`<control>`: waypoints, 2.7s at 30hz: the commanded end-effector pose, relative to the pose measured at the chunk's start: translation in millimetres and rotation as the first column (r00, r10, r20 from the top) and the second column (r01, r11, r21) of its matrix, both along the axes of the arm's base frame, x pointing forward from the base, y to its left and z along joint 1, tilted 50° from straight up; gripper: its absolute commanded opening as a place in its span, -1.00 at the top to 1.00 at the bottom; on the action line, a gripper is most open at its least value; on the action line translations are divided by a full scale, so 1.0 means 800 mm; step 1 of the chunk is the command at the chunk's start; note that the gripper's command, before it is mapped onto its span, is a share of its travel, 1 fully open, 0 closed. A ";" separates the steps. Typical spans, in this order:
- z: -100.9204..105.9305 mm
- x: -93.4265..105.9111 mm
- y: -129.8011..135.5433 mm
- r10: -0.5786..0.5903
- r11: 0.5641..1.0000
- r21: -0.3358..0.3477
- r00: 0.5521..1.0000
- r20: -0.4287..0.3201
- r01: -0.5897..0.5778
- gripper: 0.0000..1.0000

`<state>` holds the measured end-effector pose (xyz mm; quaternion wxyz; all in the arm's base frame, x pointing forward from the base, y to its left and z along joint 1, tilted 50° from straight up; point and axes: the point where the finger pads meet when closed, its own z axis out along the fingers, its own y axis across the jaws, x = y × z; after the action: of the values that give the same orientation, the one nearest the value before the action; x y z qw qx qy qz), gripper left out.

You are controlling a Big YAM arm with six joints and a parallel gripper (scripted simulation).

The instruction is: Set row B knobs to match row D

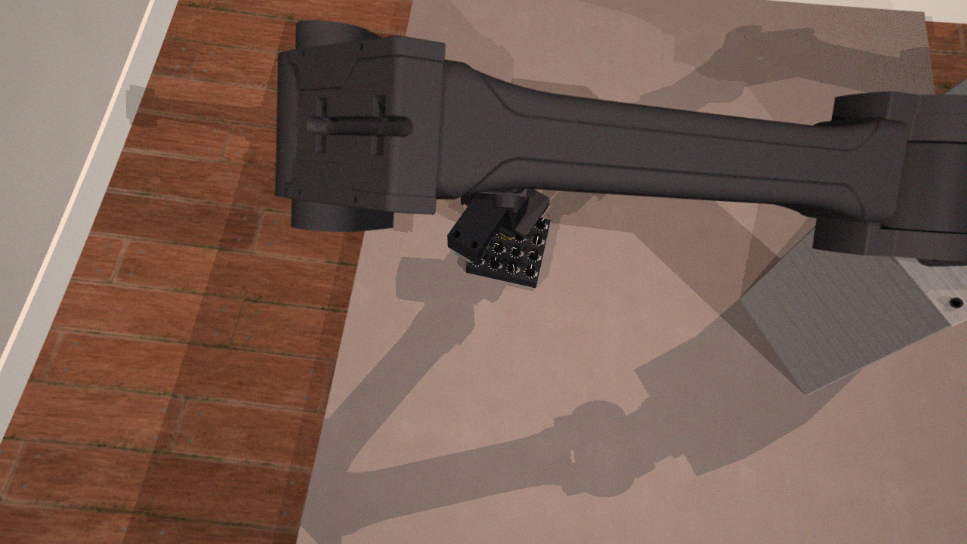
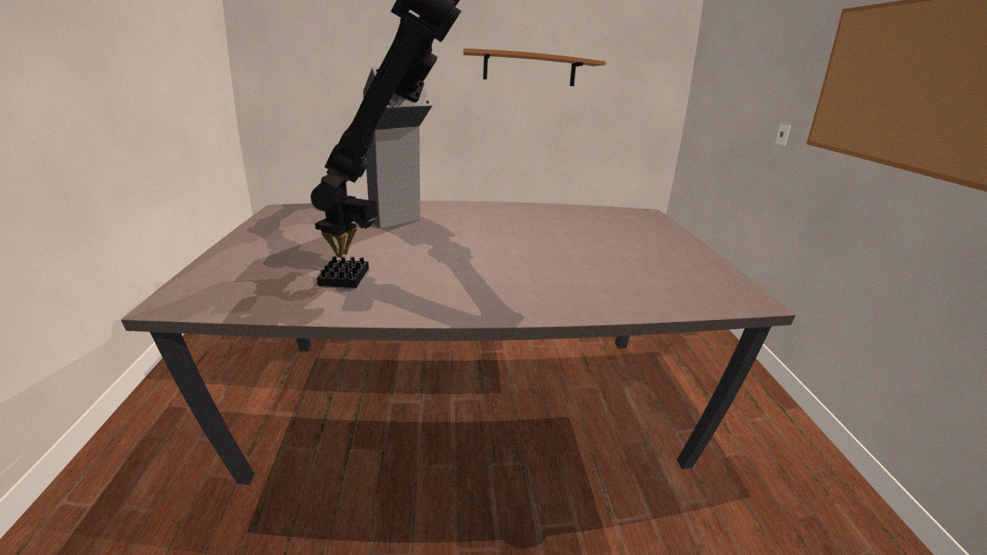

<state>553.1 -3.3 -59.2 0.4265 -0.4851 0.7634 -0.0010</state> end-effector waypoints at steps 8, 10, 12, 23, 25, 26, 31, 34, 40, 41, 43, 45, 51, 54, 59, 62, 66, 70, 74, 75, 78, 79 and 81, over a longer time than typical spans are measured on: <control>-0.004 -0.011 -0.015 -0.076 0.995 0.062 0.995 -0.057 0.079 0.63; -0.002 -0.011 -0.011 -0.103 0.989 0.097 0.991 -0.081 0.111 0.63; -0.001 -0.011 -0.017 -0.155 0.975 0.141 0.981 -0.116 0.171 0.63; 0.005 -0.011 -0.019 -0.287 0.894 0.277 0.925 -0.248 0.351 0.63; 0.005 -0.011 -0.019 -0.287 0.894 0.277 0.925 -0.248 0.351 0.63; 0.007 -0.010 -0.015 -0.306 0.869 0.307 0.909 -0.282 0.388 0.63; 0.008 -0.011 -0.023 -0.357 0.807 0.350 0.866 -0.350 0.474 0.63; 0.008 -0.011 -0.021 -0.376 0.768 0.375 0.839 -0.393 0.520 0.63; 0.008 -0.012 -0.026 -0.413 0.676 0.410 0.776 -0.477 0.612 0.63; 0.008 -0.012 -0.026 -0.413 0.676 0.410 0.776 -0.477 0.612 0.63; 0.008 -0.012 -0.019 -0.415 0.637 0.423 0.749 -0.516 0.645 0.63; 0.009 -0.011 -0.021 -0.423 0.601 0.432 0.726 -0.542 0.673 0.63; 0.009 -0.013 -0.028 -0.435 0.492 0.440 0.650 -0.623 0.751 0.63; 0.010 -0.012 -0.027 -0.432 0.435 0.442 0.612 -0.662 0.785 0.63; 0.009 -0.013 -0.031 -0.430 0.377 0.436 0.572 -0.699 0.817 0.63; 0.010 -0.013 -0.029 -0.412 0.289 0.426 0.513 -0.753 0.858 0.63; 0.009 -0.014 -0.034 -0.396 0.208 0.406 0.456 -0.797 0.890 0.63; 0.011 -0.014 -0.030 -0.366 0.129 0.383 0.403 -0.839 0.915 0.63; 0.009 -0.015 -0.037 -0.339 0.045 0.352 0.346 -0.875 0.935 0.63; 0.009 -0.015 -0.037 -0.339 0.045 0.352 0.346 -0.875 0.935 0.63; 0.010 -0.015 -0.031 -0.301 -0.018 0.320 0.300 -0.905 0.947 0.63; 0.011 -0.014 -0.032 -0.291 -0.041 0.313 0.288 -0.912 0.949 0.63; 0.010 -0.015 -0.037 -0.274 -0.082 0.292 0.260 -0.926 0.953 0.63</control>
<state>547.7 -21.3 -57.7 0.2757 0.2679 0.8642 0.3248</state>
